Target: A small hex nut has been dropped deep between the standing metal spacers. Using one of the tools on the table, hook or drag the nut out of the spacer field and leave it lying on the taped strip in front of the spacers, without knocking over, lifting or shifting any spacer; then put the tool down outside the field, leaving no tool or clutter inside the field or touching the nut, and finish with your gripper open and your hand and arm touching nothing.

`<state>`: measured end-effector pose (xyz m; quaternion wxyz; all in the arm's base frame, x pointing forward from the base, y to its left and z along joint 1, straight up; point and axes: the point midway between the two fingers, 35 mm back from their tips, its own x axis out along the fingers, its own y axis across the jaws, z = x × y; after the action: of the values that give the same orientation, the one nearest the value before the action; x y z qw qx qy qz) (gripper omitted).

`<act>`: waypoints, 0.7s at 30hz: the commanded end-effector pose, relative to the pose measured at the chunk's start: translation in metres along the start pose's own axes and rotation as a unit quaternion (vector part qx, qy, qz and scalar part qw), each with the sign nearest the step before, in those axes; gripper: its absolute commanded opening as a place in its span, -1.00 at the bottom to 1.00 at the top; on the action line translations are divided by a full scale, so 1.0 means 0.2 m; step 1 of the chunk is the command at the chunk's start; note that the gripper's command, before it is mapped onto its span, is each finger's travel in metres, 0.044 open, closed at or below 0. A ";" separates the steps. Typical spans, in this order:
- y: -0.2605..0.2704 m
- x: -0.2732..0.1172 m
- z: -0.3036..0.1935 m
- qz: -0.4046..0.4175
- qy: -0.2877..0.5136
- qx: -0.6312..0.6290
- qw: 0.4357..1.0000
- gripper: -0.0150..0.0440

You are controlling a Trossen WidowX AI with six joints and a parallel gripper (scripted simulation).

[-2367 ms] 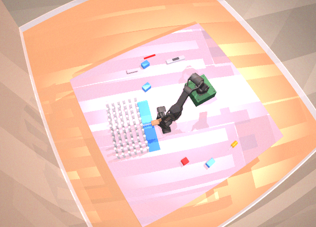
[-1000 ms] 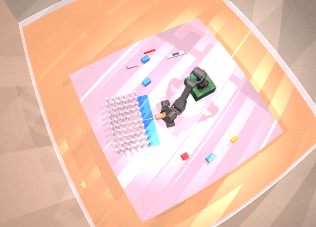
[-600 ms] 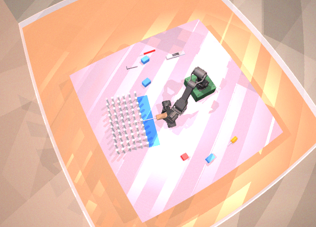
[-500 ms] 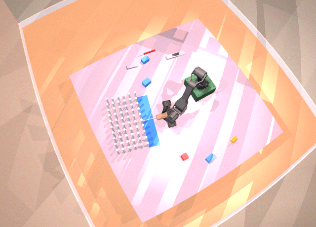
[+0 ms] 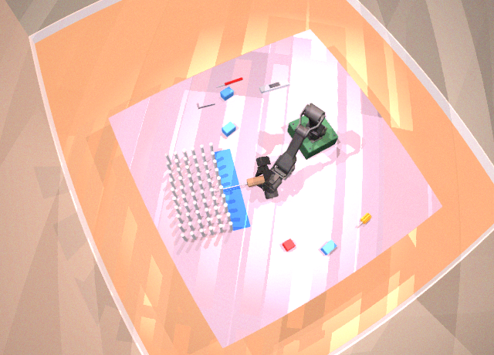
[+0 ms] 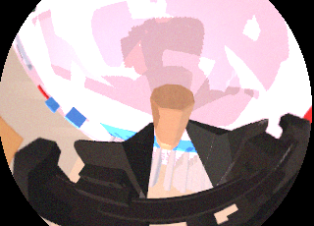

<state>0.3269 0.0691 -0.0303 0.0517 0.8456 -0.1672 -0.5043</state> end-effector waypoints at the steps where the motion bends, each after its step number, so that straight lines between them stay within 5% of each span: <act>1: 0.00 -0.01 0.02 0.002 0.001 0.002 1.000 -0.49; 21: 0.00 -0.05 0.09 0.001 0.000 0.002 1.000 -0.49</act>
<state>0.3105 0.0734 -0.0311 0.0512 0.8454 -0.1668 -0.5048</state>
